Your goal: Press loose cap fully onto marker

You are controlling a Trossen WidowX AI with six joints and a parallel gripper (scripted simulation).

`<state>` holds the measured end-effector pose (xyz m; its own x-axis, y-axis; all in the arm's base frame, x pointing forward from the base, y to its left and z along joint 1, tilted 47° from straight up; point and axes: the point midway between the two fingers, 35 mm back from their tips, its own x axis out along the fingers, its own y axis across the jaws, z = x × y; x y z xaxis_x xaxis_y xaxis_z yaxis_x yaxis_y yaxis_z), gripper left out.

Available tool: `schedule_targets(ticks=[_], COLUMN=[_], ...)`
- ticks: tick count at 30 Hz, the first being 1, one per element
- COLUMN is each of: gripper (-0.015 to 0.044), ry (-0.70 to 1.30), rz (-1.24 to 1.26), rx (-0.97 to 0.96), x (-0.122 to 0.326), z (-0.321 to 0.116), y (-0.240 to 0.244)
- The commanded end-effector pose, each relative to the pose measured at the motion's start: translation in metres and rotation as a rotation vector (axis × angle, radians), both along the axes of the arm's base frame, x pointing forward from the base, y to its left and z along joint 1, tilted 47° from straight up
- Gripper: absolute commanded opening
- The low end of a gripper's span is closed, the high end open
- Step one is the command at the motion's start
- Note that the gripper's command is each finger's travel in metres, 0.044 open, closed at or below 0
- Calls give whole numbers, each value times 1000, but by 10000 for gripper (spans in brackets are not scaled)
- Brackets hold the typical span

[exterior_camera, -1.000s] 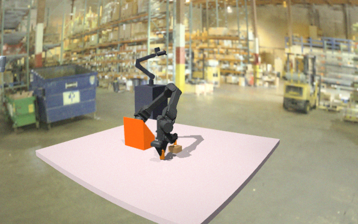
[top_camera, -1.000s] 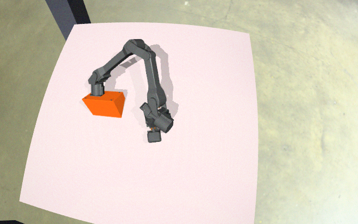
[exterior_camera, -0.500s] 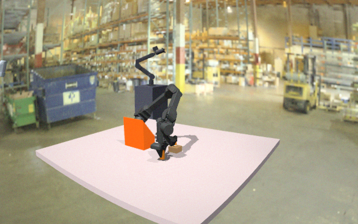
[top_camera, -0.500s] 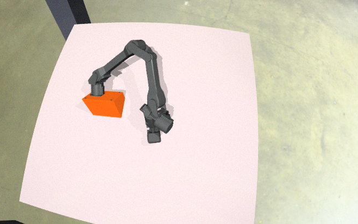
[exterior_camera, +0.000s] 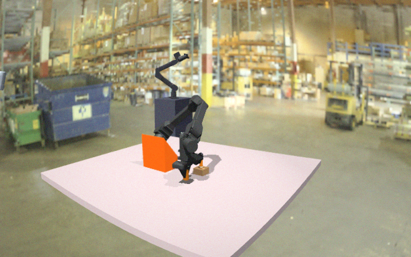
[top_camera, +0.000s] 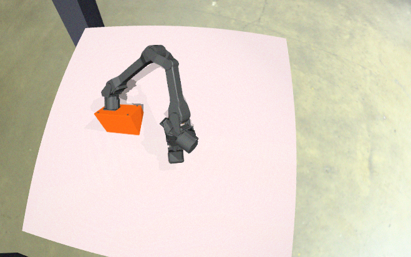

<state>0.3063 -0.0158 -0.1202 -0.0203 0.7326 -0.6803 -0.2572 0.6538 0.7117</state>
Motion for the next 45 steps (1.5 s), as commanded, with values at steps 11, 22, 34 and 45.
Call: schedule_targets(ticks=[11,22,34,45], gripper=[0,0,0,0], ry=[-11,-10,-9,-8], rz=[2,2,1,1], rx=[-10,-11,-10,-9], x=[2,4,3,-1], z=[30,58,95,127], y=[-34,-23,-7,10])
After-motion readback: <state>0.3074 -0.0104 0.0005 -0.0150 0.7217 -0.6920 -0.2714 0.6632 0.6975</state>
